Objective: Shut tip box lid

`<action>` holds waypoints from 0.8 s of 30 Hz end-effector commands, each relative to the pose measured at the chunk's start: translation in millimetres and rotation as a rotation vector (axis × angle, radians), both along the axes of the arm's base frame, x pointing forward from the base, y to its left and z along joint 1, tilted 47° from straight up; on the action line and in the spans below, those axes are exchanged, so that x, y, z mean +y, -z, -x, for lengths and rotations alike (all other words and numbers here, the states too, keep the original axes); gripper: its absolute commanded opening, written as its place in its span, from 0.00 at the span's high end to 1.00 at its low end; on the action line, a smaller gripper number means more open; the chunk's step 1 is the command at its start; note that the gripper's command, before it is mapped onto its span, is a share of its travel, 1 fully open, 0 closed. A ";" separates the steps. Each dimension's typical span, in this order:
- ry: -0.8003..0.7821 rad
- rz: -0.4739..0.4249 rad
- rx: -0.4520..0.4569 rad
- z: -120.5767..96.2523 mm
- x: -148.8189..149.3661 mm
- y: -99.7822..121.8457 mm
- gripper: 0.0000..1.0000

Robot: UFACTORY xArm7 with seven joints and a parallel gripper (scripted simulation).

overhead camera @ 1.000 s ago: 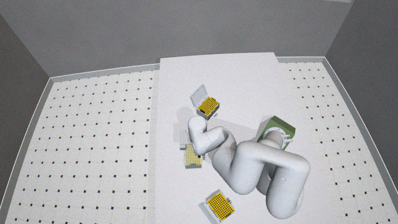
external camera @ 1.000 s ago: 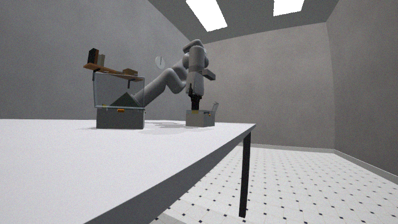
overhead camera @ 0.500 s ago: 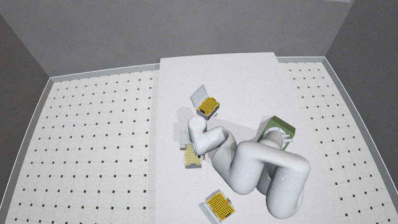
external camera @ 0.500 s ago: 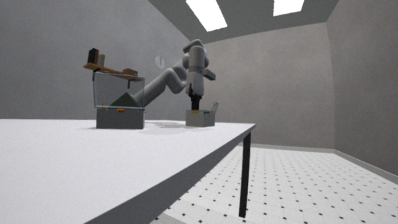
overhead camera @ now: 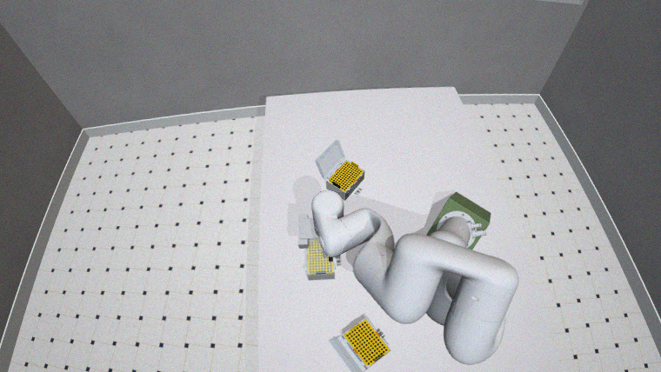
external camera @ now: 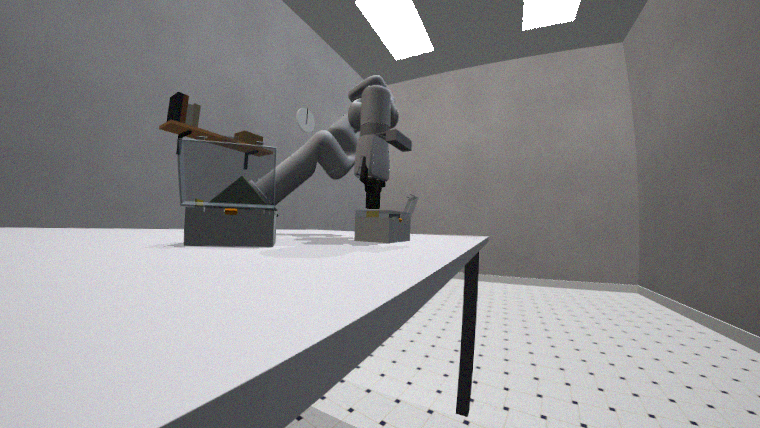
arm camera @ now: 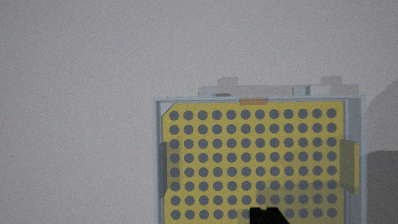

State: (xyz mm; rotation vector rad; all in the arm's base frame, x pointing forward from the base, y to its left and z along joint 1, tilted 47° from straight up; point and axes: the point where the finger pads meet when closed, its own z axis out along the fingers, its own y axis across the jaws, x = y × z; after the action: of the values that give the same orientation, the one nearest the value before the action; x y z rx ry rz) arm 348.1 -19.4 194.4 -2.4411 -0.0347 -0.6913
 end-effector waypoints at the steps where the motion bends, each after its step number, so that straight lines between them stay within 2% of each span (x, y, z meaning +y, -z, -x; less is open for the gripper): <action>1: 0.002 0.001 -0.002 0.8 -2.4 -2.8 1.00; 24: 0.002 0.001 -0.002 17.3 -21.9 -27.0 1.00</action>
State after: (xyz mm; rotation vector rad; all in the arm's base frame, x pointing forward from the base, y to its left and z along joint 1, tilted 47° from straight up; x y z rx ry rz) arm 332.5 -37.7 217.2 -2.4410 -0.0349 -0.6907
